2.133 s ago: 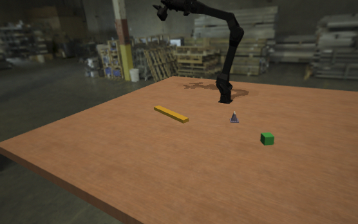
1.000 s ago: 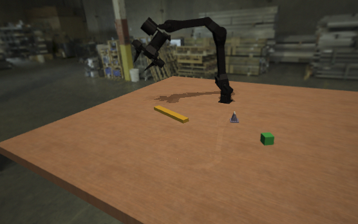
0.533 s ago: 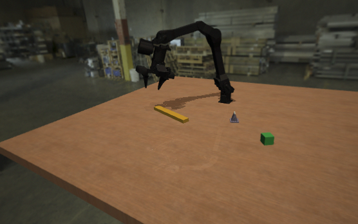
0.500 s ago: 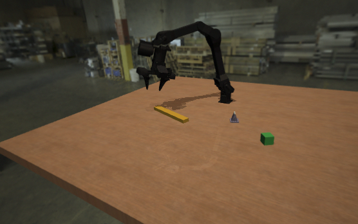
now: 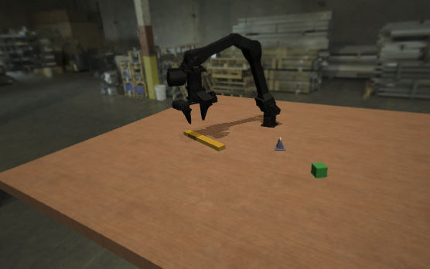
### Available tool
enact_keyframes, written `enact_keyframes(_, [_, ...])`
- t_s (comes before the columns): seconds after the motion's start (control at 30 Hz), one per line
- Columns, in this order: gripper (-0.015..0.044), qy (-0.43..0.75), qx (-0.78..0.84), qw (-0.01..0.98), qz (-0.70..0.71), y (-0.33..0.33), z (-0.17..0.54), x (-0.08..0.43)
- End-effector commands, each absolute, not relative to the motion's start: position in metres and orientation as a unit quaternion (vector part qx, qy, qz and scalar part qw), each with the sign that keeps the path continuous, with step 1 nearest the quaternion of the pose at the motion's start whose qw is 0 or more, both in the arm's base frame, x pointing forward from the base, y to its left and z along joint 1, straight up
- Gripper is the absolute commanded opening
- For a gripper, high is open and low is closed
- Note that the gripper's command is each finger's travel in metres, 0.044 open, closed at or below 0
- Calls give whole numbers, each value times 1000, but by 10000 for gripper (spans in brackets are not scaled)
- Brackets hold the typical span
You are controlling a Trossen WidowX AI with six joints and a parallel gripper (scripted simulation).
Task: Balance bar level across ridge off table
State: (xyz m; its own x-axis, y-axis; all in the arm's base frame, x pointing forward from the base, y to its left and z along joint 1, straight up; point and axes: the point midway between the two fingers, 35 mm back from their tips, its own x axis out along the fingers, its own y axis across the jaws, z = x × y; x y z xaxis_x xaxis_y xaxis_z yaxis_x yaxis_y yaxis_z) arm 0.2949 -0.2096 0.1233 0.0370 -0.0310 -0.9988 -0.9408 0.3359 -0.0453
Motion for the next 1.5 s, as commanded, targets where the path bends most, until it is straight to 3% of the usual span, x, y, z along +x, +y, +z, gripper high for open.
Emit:
enact_keyframes(0.0, [315,571,-422,580,398,-208,112,295])
enact_keyframes(0.2, [315,571,-422,580,398,-208,79,296])
enact_keyframes(1.47, [315,571,-422,580,398,-209,52,296])
